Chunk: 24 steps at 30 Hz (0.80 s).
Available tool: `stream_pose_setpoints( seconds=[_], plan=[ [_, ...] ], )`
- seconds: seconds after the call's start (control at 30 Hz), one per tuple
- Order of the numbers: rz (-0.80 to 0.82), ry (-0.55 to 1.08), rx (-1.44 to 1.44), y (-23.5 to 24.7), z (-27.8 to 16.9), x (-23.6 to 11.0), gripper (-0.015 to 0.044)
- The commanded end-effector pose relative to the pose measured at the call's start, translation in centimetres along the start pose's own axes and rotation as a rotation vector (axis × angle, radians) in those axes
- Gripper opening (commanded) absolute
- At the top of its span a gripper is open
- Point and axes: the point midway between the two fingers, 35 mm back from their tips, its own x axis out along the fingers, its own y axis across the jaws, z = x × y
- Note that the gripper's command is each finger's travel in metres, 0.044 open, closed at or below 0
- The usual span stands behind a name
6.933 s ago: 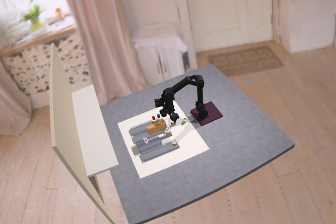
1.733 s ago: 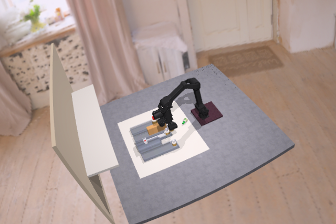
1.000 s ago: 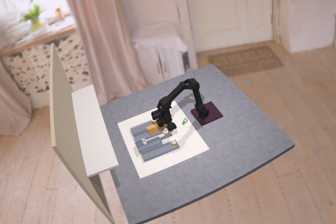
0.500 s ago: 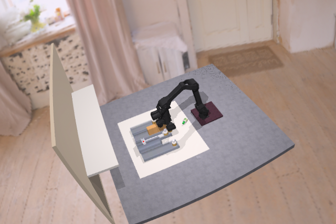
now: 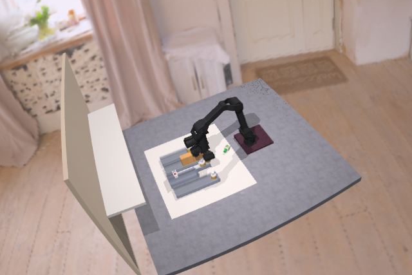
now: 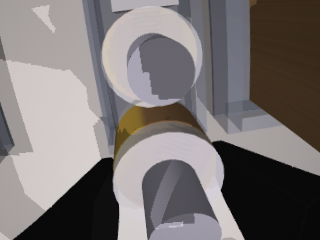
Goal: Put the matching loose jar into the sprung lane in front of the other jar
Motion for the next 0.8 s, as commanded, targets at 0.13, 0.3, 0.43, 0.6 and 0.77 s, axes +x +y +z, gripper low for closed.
stream_pose_setpoints(
  seconds=[0.13,0.3,0.43,0.6,0.77],
  plan=[
    [-0.002,-0.018,0.0,-0.06,0.91,-0.04,0.0],
    [-0.002,-0.019,0.0,-0.07,1.09,-0.06,0.0],
    [-0.002,-0.019,0.0,-0.07,1.24,-0.08,0.0],
    [-0.002,-0.019,0.0,-0.07,1.42,-0.1,0.0],
    [-0.002,-0.019,0.0,-0.07,1.6,-0.13,0.0]
  ],
)
